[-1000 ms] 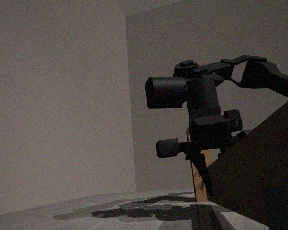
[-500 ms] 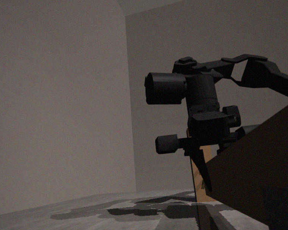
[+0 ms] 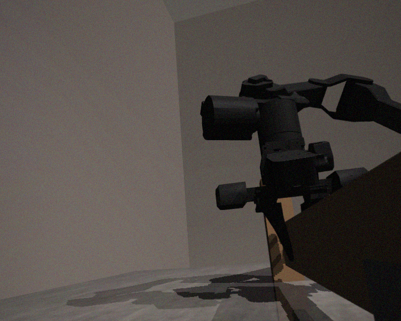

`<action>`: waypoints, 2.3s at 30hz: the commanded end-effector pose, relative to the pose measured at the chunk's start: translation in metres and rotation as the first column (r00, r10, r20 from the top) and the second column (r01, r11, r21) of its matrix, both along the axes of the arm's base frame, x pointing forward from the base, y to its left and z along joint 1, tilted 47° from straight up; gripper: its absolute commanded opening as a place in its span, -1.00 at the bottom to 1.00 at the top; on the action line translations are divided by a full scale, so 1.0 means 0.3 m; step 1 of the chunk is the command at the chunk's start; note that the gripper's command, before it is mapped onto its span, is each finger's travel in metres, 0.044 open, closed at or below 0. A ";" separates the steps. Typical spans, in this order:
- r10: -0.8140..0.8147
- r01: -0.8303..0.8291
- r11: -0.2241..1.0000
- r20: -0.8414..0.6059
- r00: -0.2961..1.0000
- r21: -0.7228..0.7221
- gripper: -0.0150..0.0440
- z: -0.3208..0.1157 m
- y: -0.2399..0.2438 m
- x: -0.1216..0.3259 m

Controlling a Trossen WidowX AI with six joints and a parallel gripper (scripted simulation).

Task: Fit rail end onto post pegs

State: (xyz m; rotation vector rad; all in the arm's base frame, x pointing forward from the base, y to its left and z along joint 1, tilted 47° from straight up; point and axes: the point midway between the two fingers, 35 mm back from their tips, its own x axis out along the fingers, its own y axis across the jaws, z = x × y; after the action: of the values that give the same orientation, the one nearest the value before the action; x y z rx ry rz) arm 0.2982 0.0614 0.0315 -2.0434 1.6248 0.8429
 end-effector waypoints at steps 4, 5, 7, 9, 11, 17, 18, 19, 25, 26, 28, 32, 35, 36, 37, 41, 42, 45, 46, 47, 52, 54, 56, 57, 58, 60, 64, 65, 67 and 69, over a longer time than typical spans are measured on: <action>0.006 -0.006 1.000 0.003 1.000 0.019 -0.49 0.009 0.031 -0.002; 0.006 -0.006 1.000 0.003 1.000 0.019 -0.49 0.010 0.033 -0.002; 0.006 -0.006 1.000 0.003 1.000 0.019 -0.49 0.012 0.035 -0.002; 0.006 -0.006 1.000 0.003 1.000 0.019 -0.49 0.015 0.037 -0.003; 0.006 -0.006 1.000 0.003 1.000 0.019 -0.49 0.014 0.037 -0.003; 0.006 -0.006 1.000 0.003 1.000 0.019 -0.49 0.008 0.030 -0.002; 0.006 -0.006 1.000 0.003 1.000 0.019 -0.49 0.006 0.028 -0.002; 0.006 -0.006 1.000 0.003 1.000 0.019 -0.49 0.005 0.027 -0.002; 0.006 -0.006 1.000 0.003 1.000 0.019 -0.49 0.000 0.021 -0.002; 0.006 -0.006 1.000 0.003 1.000 0.019 -0.49 0.000 0.021 -0.002; 0.006 -0.006 1.000 0.003 1.000 0.019 -0.49 0.000 0.021 -0.002; 0.006 -0.006 1.000 0.003 1.000 0.019 -0.49 0.001 0.022 -0.004; 0.006 -0.006 1.000 0.003 1.000 0.019 -0.49 0.002 0.023 -0.004; 0.006 -0.006 1.000 0.003 1.000 0.019 -0.49 0.003 0.023 -0.005; 0.006 -0.006 1.000 0.003 1.000 0.019 -0.49 0.003 0.024 -0.005; 0.006 -0.006 1.000 0.003 1.000 0.019 -0.49 0.004 0.025 -0.006; 0.006 -0.006 1.000 0.003 1.000 0.019 -0.49 0.005 0.025 -0.006; 0.006 -0.006 1.000 0.003 1.000 0.019 -0.49 0.006 0.026 -0.007; 0.006 -0.006 1.000 0.003 1.000 0.019 -0.49 0.006 0.026 -0.007; 0.006 -0.006 1.000 0.003 1.000 0.019 -0.49 0.006 0.026 -0.007; 0.006 -0.006 1.000 0.003 1.000 0.019 -0.49 0.007 0.027 -0.008; 0.006 -0.006 1.000 0.003 1.000 0.019 -0.49 0.007 0.027 -0.007; 0.006 -0.006 1.000 0.003 1.000 0.019 -0.49 0.008 0.026 -0.007; 0.006 -0.006 1.000 0.003 1.000 0.019 -0.49 0.008 0.025 -0.007; 0.006 -0.006 1.000 0.003 1.000 0.019 -0.49 0.008 0.024 -0.007; 0.006 -0.006 1.000 0.003 1.000 0.019 -0.49 0.009 0.022 -0.006; 0.006 -0.006 1.000 0.003 1.000 0.019 -0.49 0.011 0.018 -0.005; 0.006 -0.006 1.000 0.003 1.000 0.019 -0.49 0.011 0.017 -0.005; 0.006 -0.006 1.000 0.003 1.000 0.019 -0.49 0.012 0.015 -0.004; 0.006 -0.006 1.000 0.003 1.000 0.019 -0.49 0.012 0.013 -0.004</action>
State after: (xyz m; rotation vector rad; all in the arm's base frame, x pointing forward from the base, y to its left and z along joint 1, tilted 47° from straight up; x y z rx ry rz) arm 0.2967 0.0656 0.0330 -2.0351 1.6121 0.8499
